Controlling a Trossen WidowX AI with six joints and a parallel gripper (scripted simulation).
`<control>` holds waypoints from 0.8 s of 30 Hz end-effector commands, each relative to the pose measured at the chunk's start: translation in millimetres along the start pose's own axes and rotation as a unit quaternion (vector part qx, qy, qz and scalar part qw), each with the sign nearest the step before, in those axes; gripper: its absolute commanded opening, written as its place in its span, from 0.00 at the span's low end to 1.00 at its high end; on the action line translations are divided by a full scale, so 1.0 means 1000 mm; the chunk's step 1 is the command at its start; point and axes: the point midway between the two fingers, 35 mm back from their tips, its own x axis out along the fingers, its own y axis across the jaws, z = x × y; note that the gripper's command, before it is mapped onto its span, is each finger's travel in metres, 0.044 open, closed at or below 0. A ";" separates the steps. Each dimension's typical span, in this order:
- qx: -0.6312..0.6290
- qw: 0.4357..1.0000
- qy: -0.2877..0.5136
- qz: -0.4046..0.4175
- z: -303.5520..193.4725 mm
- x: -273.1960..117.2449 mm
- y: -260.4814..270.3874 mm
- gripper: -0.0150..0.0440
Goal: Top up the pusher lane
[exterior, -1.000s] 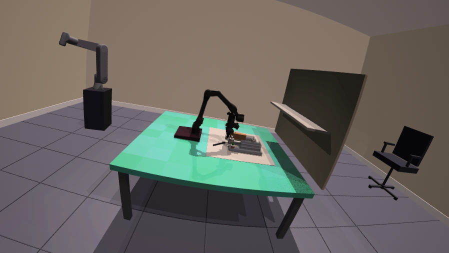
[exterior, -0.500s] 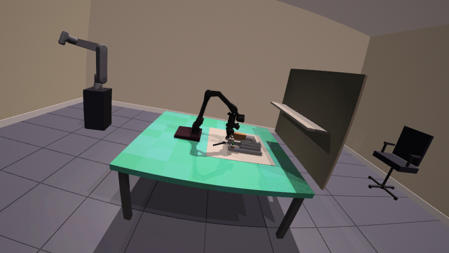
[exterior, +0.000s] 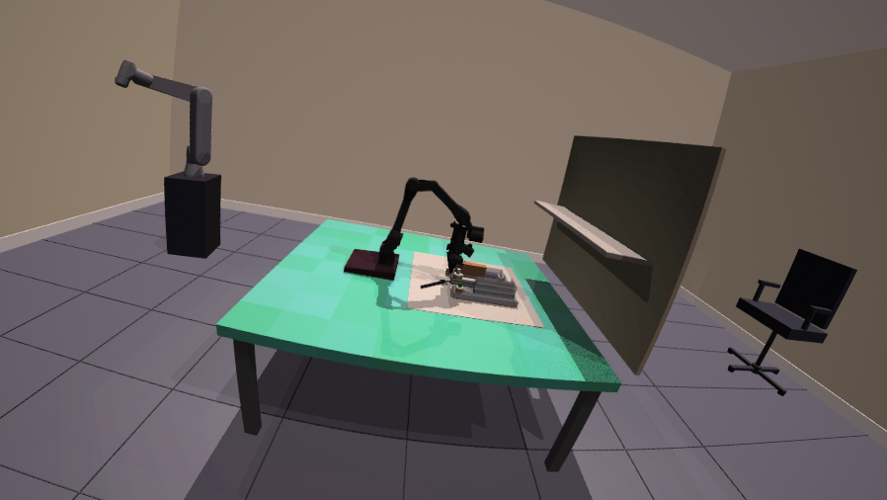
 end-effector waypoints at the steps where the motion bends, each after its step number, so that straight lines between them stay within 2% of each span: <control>1: -0.003 1.000 -0.011 -0.002 0.008 -0.002 -0.001 0.25; 24: -0.003 1.000 -0.012 -0.002 0.017 -0.002 -0.001 0.25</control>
